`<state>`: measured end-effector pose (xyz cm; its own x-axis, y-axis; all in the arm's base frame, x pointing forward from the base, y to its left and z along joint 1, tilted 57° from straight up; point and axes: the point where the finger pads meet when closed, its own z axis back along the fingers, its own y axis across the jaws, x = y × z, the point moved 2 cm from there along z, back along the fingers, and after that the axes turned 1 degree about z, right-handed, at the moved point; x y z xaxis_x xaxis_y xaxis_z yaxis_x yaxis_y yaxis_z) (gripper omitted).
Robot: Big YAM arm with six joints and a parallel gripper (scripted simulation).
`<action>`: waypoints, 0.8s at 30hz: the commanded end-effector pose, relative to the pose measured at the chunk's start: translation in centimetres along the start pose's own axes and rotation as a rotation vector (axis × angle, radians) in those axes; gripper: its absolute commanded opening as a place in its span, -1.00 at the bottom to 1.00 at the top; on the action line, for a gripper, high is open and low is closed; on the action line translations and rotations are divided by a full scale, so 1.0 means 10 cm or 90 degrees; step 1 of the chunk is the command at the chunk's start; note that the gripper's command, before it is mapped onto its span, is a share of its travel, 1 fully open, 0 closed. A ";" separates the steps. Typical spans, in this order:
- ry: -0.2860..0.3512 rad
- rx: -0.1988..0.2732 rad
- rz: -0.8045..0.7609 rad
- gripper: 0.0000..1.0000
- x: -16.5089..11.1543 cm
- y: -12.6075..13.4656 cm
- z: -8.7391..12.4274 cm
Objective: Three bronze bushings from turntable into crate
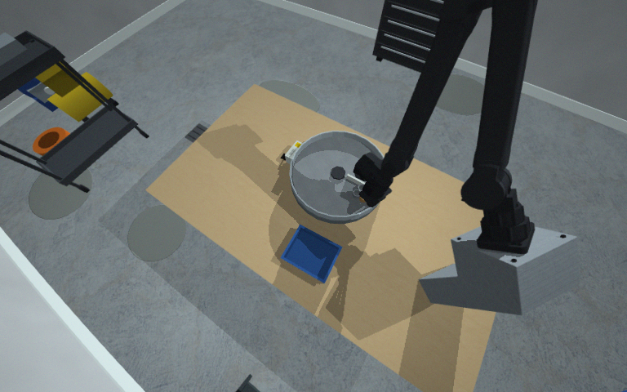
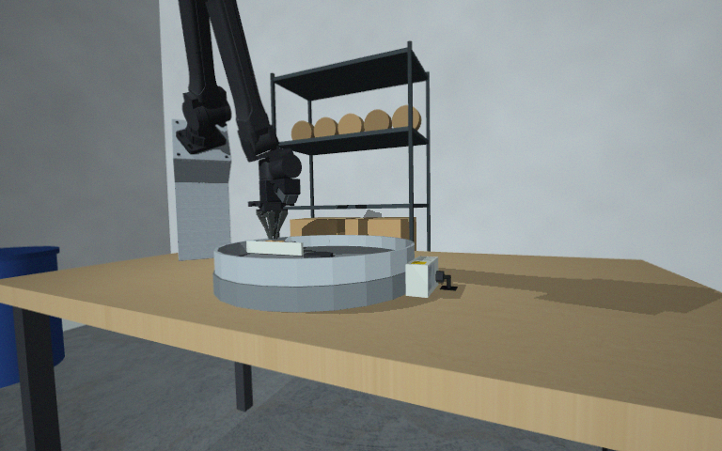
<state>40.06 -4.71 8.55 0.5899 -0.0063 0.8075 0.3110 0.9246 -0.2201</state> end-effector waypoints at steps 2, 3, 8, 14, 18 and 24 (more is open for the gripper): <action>-0.010 0.001 0.001 -0.75 0.06 -0.02 0.04; -0.010 0.001 0.001 -0.75 0.06 -0.02 0.04; -0.008 0.000 0.002 -0.75 0.07 -0.03 0.04; -0.008 -0.002 0.000 -0.75 0.09 -0.05 0.03; -0.007 0.002 0.003 -0.75 0.05 -0.03 0.05; -0.007 0.002 0.003 -0.75 0.05 -0.03 0.05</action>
<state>40.15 -4.77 8.59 0.5930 -0.0062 0.8051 0.3102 0.9245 -0.2214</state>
